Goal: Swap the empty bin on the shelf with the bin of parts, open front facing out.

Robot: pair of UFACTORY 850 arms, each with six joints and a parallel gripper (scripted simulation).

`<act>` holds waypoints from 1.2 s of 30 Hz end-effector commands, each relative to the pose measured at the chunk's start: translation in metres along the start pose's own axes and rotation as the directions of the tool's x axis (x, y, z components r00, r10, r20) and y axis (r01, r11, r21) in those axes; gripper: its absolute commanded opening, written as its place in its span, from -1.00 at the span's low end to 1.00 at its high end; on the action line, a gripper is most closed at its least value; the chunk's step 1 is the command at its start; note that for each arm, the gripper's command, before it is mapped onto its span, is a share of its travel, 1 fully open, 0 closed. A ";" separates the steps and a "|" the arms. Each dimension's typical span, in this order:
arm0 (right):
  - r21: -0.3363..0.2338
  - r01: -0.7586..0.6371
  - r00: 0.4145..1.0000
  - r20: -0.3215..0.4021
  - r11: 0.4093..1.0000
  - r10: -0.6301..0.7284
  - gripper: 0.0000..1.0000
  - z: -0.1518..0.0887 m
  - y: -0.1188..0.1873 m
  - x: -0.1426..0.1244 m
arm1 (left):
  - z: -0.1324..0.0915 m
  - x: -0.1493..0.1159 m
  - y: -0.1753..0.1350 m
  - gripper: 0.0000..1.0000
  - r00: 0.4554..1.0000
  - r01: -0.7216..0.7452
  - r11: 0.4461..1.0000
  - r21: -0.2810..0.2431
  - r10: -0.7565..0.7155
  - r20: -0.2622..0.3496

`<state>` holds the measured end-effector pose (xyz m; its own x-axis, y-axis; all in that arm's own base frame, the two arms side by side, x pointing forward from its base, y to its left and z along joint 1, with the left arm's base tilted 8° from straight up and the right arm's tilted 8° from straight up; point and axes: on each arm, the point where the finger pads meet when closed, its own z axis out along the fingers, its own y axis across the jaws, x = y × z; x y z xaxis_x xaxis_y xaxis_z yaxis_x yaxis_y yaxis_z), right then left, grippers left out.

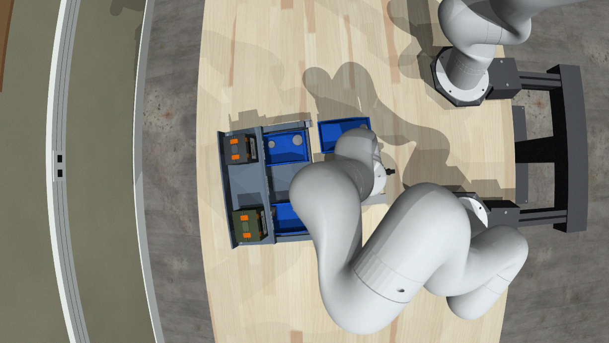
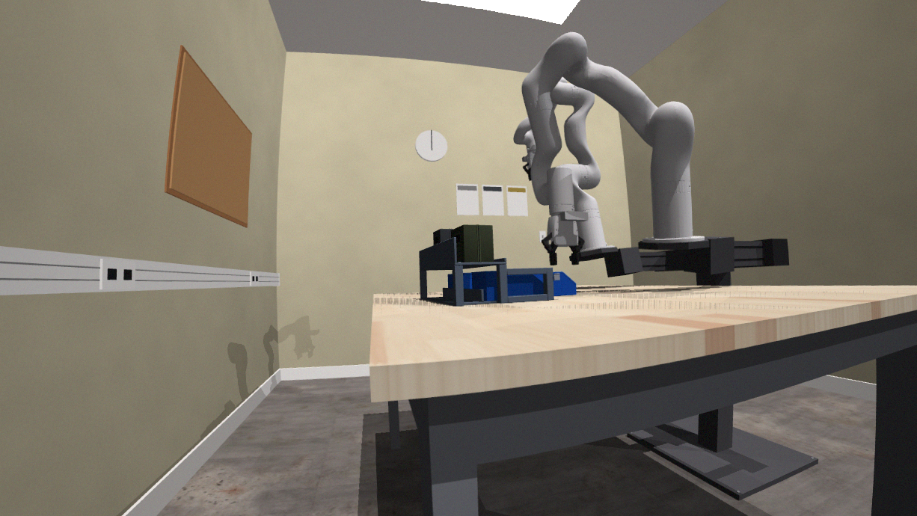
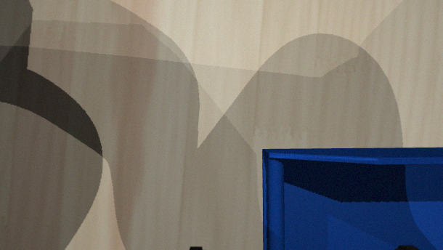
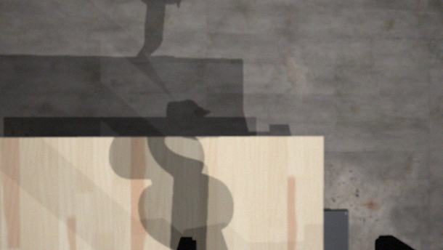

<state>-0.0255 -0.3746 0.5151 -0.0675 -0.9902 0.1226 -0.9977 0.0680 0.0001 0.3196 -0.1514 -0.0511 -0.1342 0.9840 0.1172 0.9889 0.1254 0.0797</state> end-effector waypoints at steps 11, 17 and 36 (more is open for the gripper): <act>0.000 0.000 1.000 -0.002 1.000 0.000 1.00 -0.001 0.000 0.000 | -0.012 0.000 0.000 0.89 1.000 0.000 1.000 0.000 0.000 -0.002; 0.000 0.000 1.000 -0.002 1.000 0.000 1.00 -0.001 0.000 0.000 | -0.013 0.000 0.000 0.89 1.000 0.000 1.000 0.000 0.000 -0.002; 0.000 0.000 1.000 -0.002 1.000 0.000 1.00 -0.001 0.000 0.000 | -0.013 0.000 0.000 -1.00 1.000 0.000 1.000 0.000 0.000 -0.002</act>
<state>-0.0255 -0.3746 0.5151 -0.0675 -0.9902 0.1226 -0.9977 0.0680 0.0001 0.3188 -0.1529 -0.0383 -0.1341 0.9837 0.1197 0.9890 0.1252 0.0791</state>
